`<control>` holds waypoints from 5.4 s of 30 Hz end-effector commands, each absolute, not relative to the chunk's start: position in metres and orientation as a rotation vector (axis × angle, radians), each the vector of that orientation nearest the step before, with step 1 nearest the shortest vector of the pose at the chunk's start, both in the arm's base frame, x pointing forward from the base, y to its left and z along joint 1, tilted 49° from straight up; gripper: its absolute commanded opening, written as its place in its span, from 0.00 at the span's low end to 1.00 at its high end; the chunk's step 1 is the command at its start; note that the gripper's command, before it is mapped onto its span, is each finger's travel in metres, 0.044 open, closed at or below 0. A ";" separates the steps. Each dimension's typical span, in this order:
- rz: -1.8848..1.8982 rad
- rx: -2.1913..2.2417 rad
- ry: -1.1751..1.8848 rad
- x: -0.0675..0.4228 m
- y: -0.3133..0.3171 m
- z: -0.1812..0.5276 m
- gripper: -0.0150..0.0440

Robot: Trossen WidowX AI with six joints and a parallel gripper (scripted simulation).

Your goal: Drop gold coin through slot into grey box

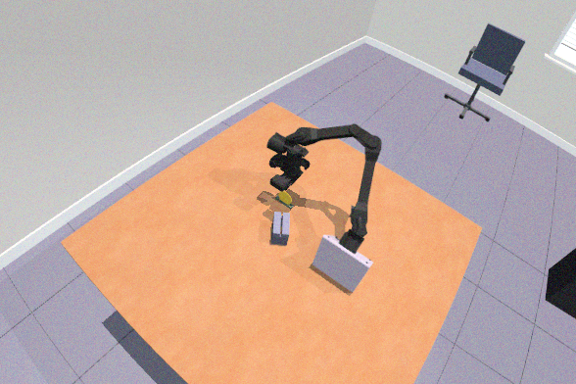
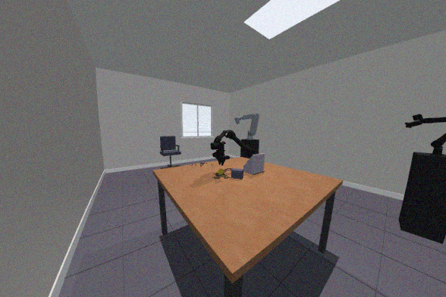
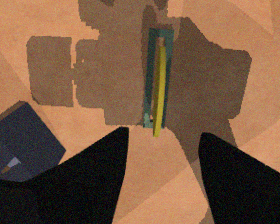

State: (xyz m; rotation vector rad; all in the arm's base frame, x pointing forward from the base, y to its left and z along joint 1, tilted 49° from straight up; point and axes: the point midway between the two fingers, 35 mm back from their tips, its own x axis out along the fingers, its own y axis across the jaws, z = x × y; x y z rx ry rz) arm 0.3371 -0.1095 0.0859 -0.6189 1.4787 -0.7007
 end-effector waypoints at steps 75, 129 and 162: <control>-0.715 -0.615 1.436 0.343 -0.167 0.037 0.25; -1.025 -0.242 1.238 0.339 -0.106 0.096 0.25; -1.273 0.128 0.970 0.334 -0.090 0.080 0.25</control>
